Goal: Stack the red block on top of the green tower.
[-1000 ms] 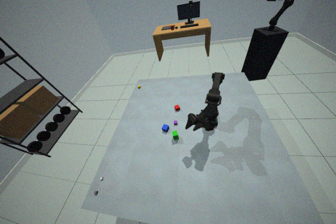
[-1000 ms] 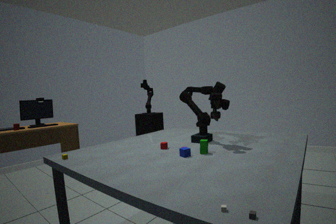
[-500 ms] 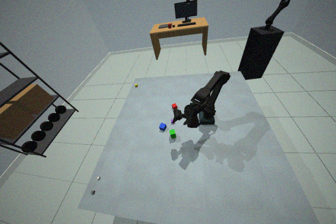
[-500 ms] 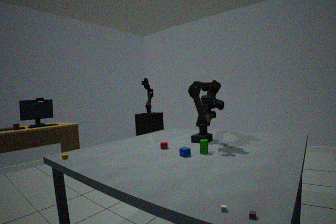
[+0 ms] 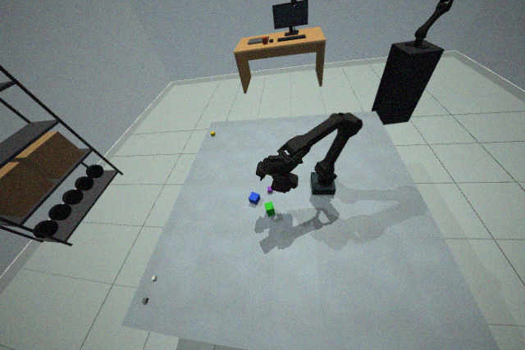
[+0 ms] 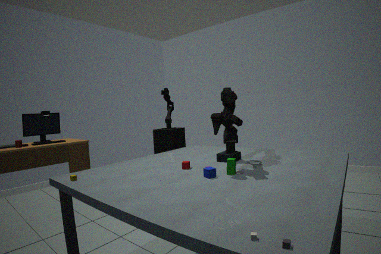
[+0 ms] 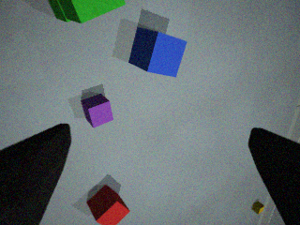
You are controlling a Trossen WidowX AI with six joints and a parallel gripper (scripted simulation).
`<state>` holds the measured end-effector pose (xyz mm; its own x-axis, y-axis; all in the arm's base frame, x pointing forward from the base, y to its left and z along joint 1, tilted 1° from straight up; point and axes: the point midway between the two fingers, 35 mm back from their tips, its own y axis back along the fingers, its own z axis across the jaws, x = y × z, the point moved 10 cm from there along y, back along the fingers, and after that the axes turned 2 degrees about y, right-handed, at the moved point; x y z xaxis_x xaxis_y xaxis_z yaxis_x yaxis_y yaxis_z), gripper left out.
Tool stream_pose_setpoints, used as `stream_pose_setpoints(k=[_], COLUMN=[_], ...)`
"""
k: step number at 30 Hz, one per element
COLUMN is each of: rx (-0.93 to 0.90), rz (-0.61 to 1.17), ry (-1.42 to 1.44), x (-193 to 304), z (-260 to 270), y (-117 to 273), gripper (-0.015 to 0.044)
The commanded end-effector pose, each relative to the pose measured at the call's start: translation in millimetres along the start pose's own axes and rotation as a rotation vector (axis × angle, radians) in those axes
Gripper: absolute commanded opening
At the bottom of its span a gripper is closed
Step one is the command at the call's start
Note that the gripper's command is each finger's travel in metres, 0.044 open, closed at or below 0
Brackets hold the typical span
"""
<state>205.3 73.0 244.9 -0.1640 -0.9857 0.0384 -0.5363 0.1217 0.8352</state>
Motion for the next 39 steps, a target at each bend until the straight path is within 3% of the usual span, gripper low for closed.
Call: stream_pose_setpoints(k=[1,21,39], rx=[-0.054,-0.325,-0.513], rz=[0.035,0.223,0.244], ry=[-0.074,-0.533,-0.970], x=[11.2,112.0,224.6], z=[-11.9,-55.6,-57.0], y=[-10.1,-68.2,-98.0], gripper=[0.0440,0.0440,0.0440])
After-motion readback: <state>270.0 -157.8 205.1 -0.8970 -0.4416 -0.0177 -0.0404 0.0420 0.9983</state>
